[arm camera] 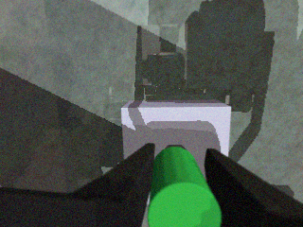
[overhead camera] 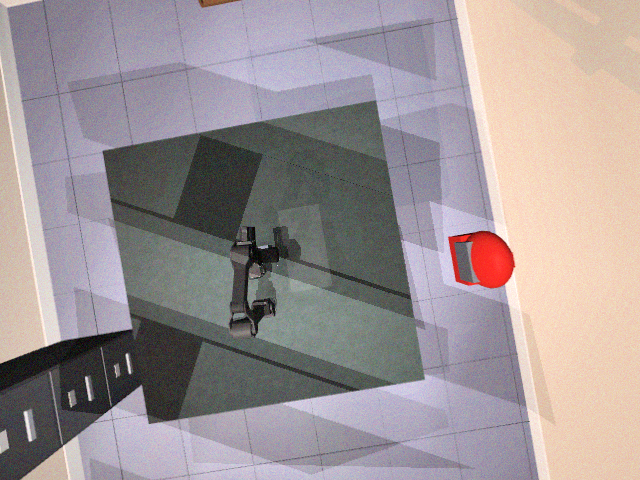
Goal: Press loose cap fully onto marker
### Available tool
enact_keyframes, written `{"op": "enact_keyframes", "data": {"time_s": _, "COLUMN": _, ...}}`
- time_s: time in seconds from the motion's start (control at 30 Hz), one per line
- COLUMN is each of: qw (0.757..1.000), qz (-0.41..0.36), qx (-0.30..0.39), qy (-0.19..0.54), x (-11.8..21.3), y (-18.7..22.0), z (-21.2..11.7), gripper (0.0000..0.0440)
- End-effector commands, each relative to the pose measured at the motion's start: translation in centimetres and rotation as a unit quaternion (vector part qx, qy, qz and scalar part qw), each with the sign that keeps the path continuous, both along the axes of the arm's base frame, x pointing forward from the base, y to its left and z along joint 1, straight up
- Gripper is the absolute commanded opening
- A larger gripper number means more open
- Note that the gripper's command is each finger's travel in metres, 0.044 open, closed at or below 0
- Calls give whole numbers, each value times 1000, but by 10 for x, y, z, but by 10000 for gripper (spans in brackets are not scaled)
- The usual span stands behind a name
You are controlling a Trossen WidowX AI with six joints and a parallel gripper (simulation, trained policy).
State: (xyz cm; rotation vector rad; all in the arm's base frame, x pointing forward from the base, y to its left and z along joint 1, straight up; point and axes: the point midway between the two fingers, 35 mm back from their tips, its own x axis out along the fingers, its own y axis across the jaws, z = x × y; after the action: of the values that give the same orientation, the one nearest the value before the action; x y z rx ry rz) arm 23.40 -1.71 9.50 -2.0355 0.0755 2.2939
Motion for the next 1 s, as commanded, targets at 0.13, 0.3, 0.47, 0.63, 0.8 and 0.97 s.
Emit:
{"op": "enact_keyframes", "data": {"time_s": 0.13, "qw": 1000, "qz": 0, "qx": -15, "qy": 20, "x": -9, "y": -7, "z": -16, "gripper": 90}}
{"op": "enact_keyframes", "data": {"time_s": 0.3, "qw": 1000, "qz": -1, "qx": -18, "qy": 18, "x": -9, "y": -8, "z": -17, "gripper": 100}}
{"op": "enact_keyframes", "data": {"time_s": 0.47, "qw": 1000, "qz": -1, "qx": -19, "qy": 16, "x": -9, "y": -9, "z": -17, "gripper": 110}}
{"op": "enact_keyframes", "data": {"time_s": 0.63, "qw": 1000, "qz": -2, "qx": -21, "qy": 14, "x": -9, "y": -10, "z": -17, "gripper": 120}}
{"op": "enact_keyframes", "data": {"time_s": 0.8, "qw": 1000, "qz": -2, "qx": -22, "qy": 14, "x": -9, "y": -10, "z": -17, "gripper": 130}}
{"op": "enact_keyframes", "data": {"time_s": 0.97, "qw": 1000, "qz": -2, "qx": -25, "qy": 9, "x": -8, "y": -11, "z": -17, "gripper": 141}}
